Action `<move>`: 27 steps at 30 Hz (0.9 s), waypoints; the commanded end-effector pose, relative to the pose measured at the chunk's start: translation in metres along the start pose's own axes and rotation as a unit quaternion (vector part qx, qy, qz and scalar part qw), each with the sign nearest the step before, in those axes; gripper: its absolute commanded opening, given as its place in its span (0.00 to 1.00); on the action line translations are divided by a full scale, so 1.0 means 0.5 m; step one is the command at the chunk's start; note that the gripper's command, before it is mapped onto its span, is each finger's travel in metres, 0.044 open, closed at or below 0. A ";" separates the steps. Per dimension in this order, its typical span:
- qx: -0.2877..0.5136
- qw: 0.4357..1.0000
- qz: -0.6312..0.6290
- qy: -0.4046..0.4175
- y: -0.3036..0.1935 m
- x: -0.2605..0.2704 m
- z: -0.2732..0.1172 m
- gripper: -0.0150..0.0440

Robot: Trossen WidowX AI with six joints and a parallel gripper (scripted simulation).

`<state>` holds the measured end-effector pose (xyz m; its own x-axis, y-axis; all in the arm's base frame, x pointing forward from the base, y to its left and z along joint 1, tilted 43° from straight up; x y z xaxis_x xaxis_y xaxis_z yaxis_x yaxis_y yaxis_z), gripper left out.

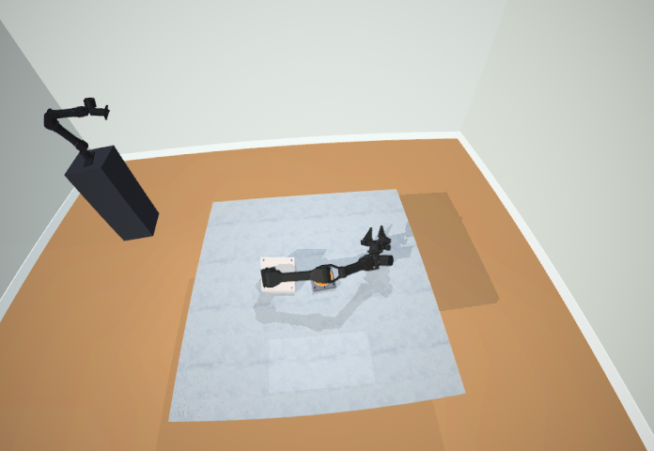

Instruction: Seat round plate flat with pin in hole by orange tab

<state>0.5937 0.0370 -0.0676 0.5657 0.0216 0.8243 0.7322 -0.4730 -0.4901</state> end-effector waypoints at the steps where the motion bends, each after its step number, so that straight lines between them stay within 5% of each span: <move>1: -0.004 1.000 0.001 -0.004 -0.001 -0.001 0.002 0.89; 10: -0.157 0.960 0.008 -0.234 -0.092 -0.105 0.038 0.49; 15: -0.207 0.882 -0.043 -0.422 -0.198 -0.188 -0.017 0.26; 19: -0.221 0.820 -0.072 -0.524 -0.260 -0.226 -0.071 0.25; 27: -0.213 0.602 -0.169 -0.751 -0.420 -0.265 -0.251 0.25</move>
<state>0.3535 0.0412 -0.0622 0.5056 0.8135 -0.2874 0.8504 -0.5261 0.0073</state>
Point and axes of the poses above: the point midway between the two fingers, 35 mm back from their tips, its own z axis out along the fingers, its own x axis across the jaws, y = z × x, the point moved 1 cm from there along -z, back along the fingers, and after that the axes turned 2 degrees about z, right-handed, at the moved point
